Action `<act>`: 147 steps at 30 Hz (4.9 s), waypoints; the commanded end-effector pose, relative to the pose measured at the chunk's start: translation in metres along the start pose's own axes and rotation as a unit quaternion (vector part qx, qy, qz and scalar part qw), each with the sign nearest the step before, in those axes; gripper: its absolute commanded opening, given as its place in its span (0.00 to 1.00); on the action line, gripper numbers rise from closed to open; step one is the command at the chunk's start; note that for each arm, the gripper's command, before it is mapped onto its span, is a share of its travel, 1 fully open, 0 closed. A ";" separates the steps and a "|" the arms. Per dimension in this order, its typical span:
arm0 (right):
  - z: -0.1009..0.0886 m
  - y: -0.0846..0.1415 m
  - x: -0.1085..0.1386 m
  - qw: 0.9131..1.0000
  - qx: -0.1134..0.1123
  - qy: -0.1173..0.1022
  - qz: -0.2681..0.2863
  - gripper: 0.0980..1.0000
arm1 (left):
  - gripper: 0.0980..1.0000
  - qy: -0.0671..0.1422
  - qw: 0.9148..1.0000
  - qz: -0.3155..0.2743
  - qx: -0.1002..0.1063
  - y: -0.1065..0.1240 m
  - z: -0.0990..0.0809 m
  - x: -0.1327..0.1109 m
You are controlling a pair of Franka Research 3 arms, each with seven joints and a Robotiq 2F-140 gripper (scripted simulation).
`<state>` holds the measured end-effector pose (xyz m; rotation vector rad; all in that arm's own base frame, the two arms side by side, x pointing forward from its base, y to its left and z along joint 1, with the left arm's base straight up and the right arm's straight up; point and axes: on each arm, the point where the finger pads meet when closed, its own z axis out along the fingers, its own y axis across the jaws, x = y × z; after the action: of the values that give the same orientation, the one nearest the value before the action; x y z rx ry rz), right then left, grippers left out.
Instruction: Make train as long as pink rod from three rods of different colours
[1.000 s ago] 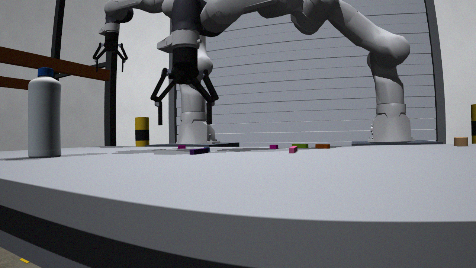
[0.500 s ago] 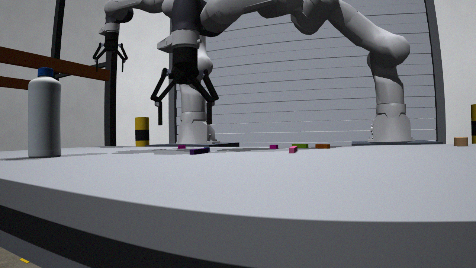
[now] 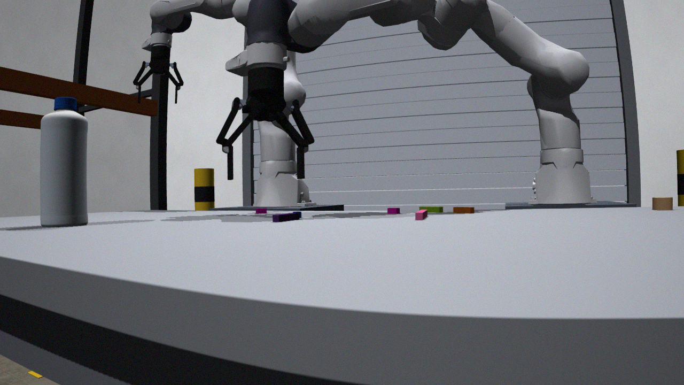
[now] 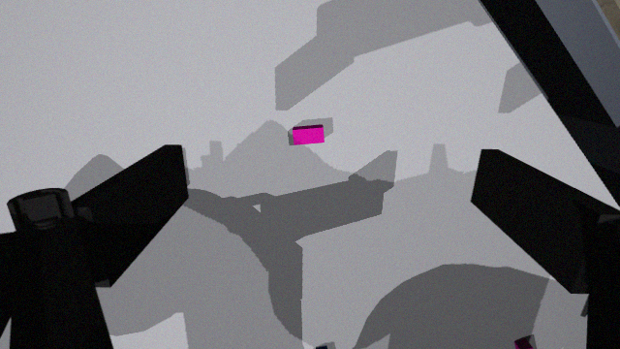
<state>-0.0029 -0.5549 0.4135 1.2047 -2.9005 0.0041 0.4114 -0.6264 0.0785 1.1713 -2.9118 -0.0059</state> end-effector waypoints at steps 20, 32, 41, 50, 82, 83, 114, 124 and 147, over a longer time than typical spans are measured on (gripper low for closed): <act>0.000 0.000 -0.001 1.000 -0.001 -0.001 0.003 1.00 | 1.00 -0.001 1.000 0.002 0.002 -0.001 -0.002 -0.001; 0.000 0.000 -0.001 1.000 -0.001 -0.001 0.003 1.00 | 1.00 -0.001 0.995 -0.104 0.001 -0.002 0.000 -0.016; 0.000 0.000 -0.001 1.000 -0.001 -0.001 0.003 1.00 | 1.00 -0.001 0.982 -0.191 0.000 -0.002 0.001 -0.029; 0.000 0.000 -0.001 1.000 -0.001 -0.001 0.003 1.00 | 1.00 -0.002 0.964 -0.267 -0.001 -0.002 0.002 -0.040; 0.000 0.000 -0.001 1.000 -0.001 -0.001 0.003 1.00 | 1.00 -0.001 0.850 -0.526 0.000 -0.002 0.002 -0.081; 0.000 0.000 -0.001 1.000 -0.001 -0.001 0.003 1.00 | 1.00 -0.001 0.846 -0.534 0.000 -0.002 0.002 -0.083; 0.000 0.000 -0.001 1.000 -0.001 -0.001 0.003 1.00 | 1.00 0.001 0.709 -0.705 0.002 -0.002 -0.002 -0.114; 0.000 0.000 -0.001 1.000 -0.001 -0.001 0.003 1.00 | 1.00 0.001 0.709 -0.705 0.002 -0.002 -0.002 -0.114; 0.000 0.000 -0.001 1.000 -0.001 -0.001 0.003 1.00 | 1.00 0.001 0.709 -0.705 0.002 -0.002 -0.002 -0.114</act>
<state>-0.0029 -0.5549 0.4135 1.2047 -2.9005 0.0041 0.4965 -0.5485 0.0801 2.8845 -1.2479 0.0046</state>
